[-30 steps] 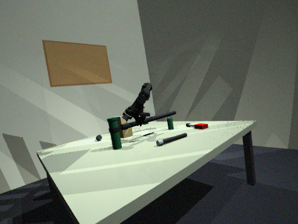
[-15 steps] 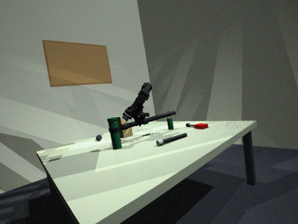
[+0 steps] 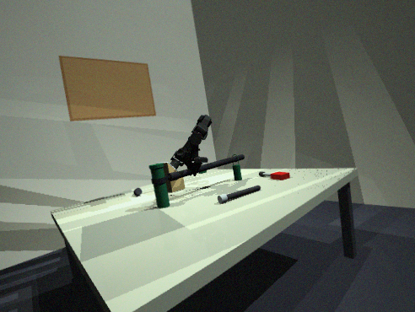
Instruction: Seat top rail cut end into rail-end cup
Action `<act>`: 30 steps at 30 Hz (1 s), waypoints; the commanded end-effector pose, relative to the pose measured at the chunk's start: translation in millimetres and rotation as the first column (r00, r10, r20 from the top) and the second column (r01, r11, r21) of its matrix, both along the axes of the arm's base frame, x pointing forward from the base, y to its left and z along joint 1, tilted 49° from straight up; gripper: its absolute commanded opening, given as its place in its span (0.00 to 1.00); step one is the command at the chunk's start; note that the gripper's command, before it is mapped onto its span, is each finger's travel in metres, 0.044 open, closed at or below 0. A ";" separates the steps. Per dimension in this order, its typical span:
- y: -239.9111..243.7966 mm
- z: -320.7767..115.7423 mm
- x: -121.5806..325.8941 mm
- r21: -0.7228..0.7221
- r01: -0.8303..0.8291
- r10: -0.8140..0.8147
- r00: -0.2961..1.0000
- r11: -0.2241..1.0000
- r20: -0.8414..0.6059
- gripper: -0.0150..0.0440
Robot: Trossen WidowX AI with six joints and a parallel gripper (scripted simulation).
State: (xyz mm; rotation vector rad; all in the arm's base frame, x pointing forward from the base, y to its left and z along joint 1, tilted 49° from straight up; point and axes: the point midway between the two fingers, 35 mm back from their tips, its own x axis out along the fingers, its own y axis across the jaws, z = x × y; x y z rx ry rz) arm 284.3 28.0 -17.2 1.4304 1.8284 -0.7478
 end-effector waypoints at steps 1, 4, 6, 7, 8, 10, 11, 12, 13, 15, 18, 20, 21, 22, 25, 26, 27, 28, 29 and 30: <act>-0.1 0.1 -0.1 0.000 0.001 -0.001 1.000 1.000 0.000 0.34; -0.1 0.1 -0.1 0.000 0.001 -0.001 1.000 1.000 0.000 0.48; -0.1 0.1 -0.1 0.000 0.001 -0.001 1.000 1.000 0.000 0.57; -0.1 0.1 -0.1 0.000 0.001 -0.001 1.000 1.000 0.000 0.61; -0.1 0.1 -0.1 0.000 0.001 -0.001 1.000 1.000 0.000 0.65; -0.4 3.1 0.2 0.000 0.001 -0.001 1.000 1.000 0.000 0.74; -0.6 5.8 0.4 0.000 0.001 -0.001 1.000 1.000 0.000 0.79; -0.9 9.4 0.6 0.000 0.001 -0.001 1.000 1.000 0.000 0.83; -1.3 14.0 0.8 0.000 0.001 -0.001 1.000 1.000 0.000 0.88; -2.3 25.9 1.1 0.000 0.001 -0.001 1.000 1.000 0.000 0.97; -3.7 46.2 0.4 0.000 0.000 0.000 1.000 1.000 -0.001 1.00; -4.2 55.2 -0.3 0.000 0.000 0.000 1.000 1.000 -0.001 1.00; -4.3 56.3 -0.4 0.000 0.000 0.000 1.000 1.000 -0.001 1.00; -4.3 56.3 -0.4 0.000 0.000 0.000 1.000 1.000 -0.001 1.00; -7.4 57.0 1.0 0.002 0.004 -0.004 1.000 1.000 0.002 1.00; -11.0 62.1 1.7 0.002 0.004 -0.004 1.000 1.000 0.002 1.00; -16.1 69.3 2.5 0.002 0.004 -0.004 1.000 1.000 0.002 1.00; -21.0 76.4 2.9 0.002 0.004 -0.004 1.000 1.000 0.002 1.00; -25.5 83.0 3.1 0.003 0.004 -0.004 1.000 1.000 0.001 1.00; -28.5 87.6 3.1 0.003 0.004 -0.004 1.000 1.000 0.001 1.00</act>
